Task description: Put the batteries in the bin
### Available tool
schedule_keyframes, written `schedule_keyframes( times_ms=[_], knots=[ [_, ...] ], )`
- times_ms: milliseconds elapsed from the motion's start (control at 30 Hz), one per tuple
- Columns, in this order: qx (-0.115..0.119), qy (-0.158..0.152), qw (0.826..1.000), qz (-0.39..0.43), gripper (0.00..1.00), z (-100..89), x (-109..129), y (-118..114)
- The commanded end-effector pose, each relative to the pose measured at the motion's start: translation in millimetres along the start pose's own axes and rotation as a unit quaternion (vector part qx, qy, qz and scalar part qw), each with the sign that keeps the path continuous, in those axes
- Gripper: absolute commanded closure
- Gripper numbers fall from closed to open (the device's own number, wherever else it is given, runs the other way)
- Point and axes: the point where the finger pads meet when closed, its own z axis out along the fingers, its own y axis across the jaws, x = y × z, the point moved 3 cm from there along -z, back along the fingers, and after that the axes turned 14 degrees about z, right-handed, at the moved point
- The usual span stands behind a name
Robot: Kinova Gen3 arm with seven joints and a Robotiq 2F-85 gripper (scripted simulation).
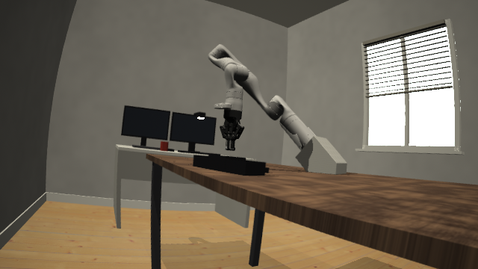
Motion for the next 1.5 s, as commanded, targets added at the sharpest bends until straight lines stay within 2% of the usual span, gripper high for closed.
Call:
schedule_keyframes(
  times_ms=[0,233,567,633,1133,1200,1467],
  knots=[
    [0.0,0.005,1.0,-0.005,0.91,-2.7,3.4,-0.7],
    [0.0,0.005,1.0,-0.005,0.91,-2.7,3.4,-0.7],
    [-0.001,0.002,1.0,0.002,0.91,-2.9,20.1,-58.8],
    [-0.001,0.002,1.0,0.002,0.91,-2.9,20.1,-58.8],
    [-0.001,0.001,1.0,0.001,0.91,-3.2,46.7,-144.4],
    [-0.001,0.001,1.0,0.001,0.91,-3.2,46.7,-144.4],
    [-0.001,0.001,1.0,-0.005,0.91,-3.4,61.1,-190.2]
  ],
)
